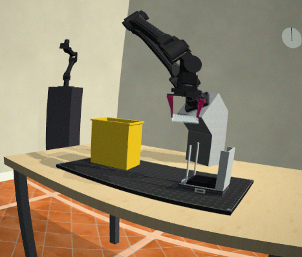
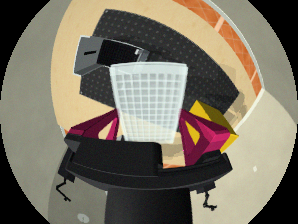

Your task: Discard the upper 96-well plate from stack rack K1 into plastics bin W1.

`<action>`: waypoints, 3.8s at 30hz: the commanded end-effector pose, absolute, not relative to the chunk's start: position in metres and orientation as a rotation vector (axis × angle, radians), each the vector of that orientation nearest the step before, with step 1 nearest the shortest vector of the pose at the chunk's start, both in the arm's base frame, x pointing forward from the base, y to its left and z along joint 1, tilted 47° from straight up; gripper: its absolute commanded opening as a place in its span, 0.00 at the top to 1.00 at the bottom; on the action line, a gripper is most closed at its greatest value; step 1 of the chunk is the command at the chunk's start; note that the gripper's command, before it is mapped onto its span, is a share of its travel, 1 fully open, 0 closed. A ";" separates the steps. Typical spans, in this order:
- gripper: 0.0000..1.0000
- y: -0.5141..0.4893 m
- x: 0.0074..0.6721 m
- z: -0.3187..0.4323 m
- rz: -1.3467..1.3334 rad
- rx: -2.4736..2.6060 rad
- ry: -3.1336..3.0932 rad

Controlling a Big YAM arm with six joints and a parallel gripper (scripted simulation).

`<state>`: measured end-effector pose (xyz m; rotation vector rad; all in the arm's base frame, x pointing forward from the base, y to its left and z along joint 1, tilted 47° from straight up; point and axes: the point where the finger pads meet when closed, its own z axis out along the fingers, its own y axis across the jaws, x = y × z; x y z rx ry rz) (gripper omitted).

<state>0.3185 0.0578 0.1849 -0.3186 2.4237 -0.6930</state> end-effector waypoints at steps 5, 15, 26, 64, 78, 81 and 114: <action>1.00 0.035 0.309 0.195 -0.544 0.060 2.380; 1.00 0.010 0.297 0.199 -0.423 0.369 2.327; 1.00 -0.017 0.284 0.204 -0.282 0.704 2.227; 1.00 -0.118 0.240 0.230 0.240 1.683 1.568; 1.00 -0.159 0.230 0.256 0.228 1.657 1.562; 1.00 -0.169 0.225 0.257 0.223 1.656 1.563; 1.00 -0.229 0.191 0.257 0.212 1.673 1.585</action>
